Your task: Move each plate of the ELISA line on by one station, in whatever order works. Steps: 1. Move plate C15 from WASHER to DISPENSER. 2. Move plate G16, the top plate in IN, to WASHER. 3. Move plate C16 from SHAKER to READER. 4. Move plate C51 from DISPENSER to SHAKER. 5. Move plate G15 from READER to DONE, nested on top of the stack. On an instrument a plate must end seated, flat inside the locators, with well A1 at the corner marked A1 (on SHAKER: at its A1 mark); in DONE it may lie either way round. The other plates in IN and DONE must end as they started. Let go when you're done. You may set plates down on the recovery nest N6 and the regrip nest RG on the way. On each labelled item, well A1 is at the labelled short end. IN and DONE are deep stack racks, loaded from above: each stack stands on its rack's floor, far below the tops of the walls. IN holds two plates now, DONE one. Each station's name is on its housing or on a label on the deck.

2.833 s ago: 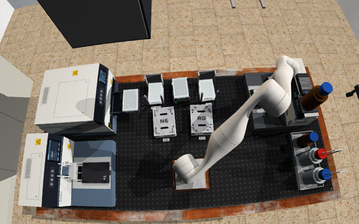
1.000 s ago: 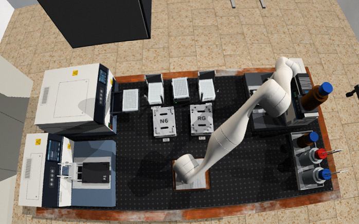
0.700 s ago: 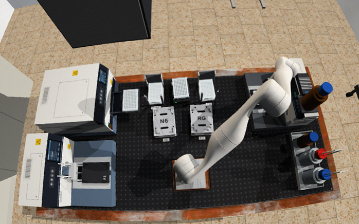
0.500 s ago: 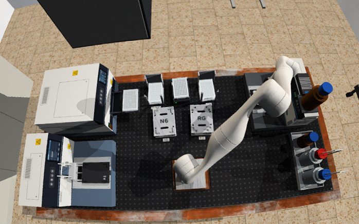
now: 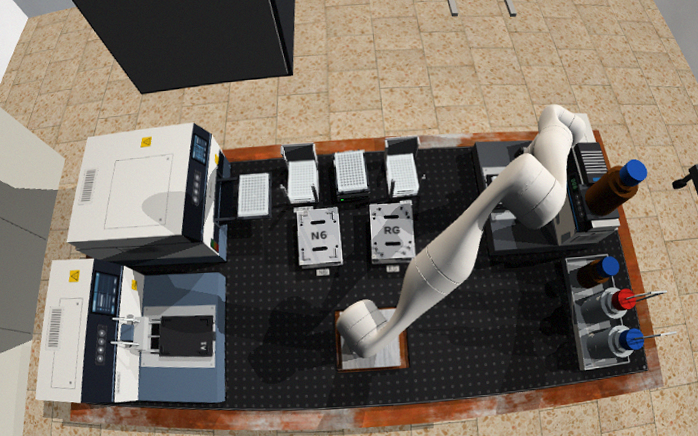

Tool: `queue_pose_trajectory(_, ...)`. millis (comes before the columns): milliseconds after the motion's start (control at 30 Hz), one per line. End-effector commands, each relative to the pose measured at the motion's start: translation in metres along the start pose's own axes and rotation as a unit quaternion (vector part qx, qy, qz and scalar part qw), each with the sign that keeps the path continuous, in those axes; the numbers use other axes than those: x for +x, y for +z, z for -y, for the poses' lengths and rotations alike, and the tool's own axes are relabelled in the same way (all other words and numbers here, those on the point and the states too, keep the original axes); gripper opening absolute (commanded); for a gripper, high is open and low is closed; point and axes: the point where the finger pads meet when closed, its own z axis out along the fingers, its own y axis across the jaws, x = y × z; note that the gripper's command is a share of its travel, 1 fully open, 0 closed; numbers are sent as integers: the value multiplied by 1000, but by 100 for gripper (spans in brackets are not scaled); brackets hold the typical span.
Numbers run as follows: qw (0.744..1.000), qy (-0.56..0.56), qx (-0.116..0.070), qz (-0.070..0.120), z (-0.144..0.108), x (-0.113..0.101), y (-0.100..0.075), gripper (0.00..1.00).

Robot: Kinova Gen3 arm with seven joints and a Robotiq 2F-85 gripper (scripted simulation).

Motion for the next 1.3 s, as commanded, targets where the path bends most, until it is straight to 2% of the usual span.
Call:
queue_pose_trajectory(0, 1000, 0, 1, -1, 0, 0, -6, 100)
queue_pose_trajectory(1267, 1000, 0, 1, -1, 0, 0, -51, 100)
